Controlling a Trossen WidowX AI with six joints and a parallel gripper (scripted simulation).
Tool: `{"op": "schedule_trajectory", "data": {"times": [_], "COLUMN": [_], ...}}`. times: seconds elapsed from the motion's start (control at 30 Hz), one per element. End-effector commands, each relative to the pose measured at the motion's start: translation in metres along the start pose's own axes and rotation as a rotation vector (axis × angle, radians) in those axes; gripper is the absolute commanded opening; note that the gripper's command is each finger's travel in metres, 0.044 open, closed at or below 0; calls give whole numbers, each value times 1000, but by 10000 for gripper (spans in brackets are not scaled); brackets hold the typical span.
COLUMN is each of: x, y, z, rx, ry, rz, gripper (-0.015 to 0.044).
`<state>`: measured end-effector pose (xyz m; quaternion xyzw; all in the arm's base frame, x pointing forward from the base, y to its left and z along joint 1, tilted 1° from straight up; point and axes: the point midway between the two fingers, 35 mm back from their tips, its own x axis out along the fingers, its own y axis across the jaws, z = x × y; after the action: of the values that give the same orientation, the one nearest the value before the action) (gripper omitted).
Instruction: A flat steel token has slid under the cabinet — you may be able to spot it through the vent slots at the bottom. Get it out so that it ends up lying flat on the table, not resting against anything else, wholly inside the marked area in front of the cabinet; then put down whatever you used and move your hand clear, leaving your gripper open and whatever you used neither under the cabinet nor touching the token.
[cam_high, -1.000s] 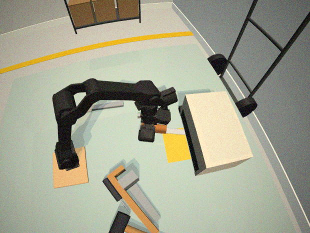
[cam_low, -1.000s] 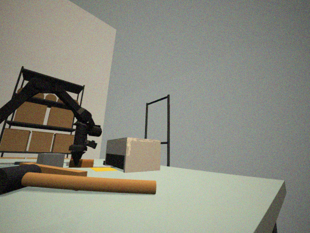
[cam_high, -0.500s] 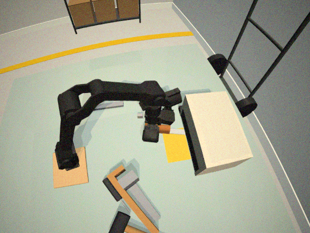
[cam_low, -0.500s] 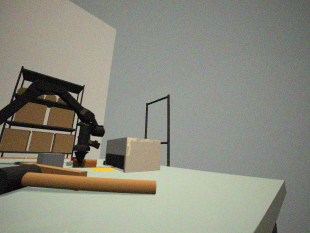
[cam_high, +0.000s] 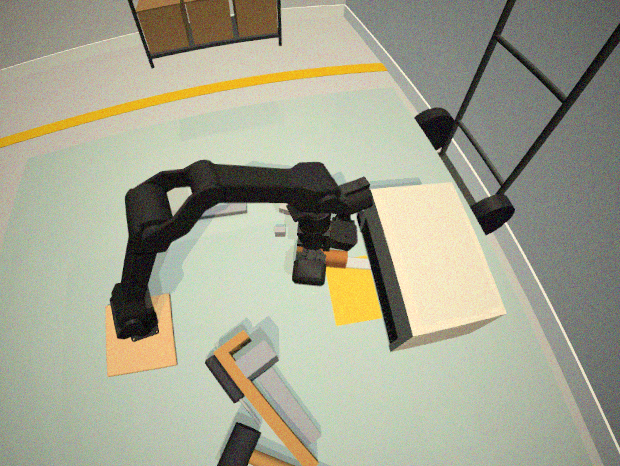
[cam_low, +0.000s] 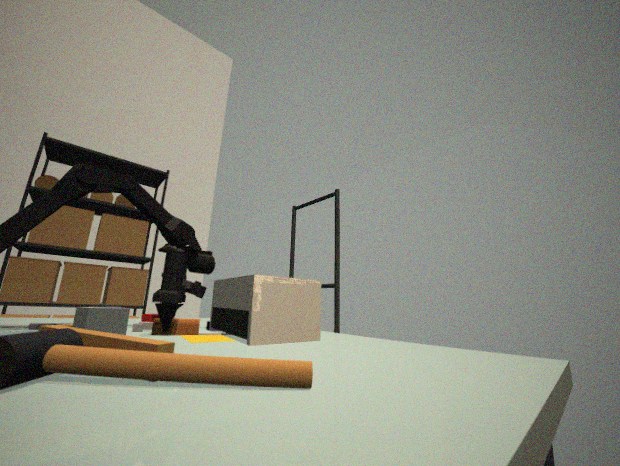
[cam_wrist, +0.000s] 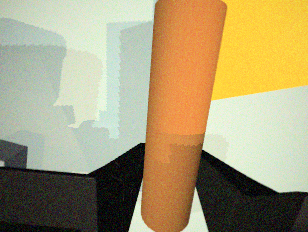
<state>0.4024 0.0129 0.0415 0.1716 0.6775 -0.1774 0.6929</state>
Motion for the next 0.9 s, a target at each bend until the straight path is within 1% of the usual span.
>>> {"op": "schedule_trajectory", "data": {"times": [0.0, 0.57, 0.87], "x": [0, 0, 1], "y": [-1, -2, -12], "z": [6, 20, 21], "rx": [-2, -2, -2], "ry": [-6, -7, -7], "rz": [0, 0, 0], "gripper": [0, 0, 0]}}
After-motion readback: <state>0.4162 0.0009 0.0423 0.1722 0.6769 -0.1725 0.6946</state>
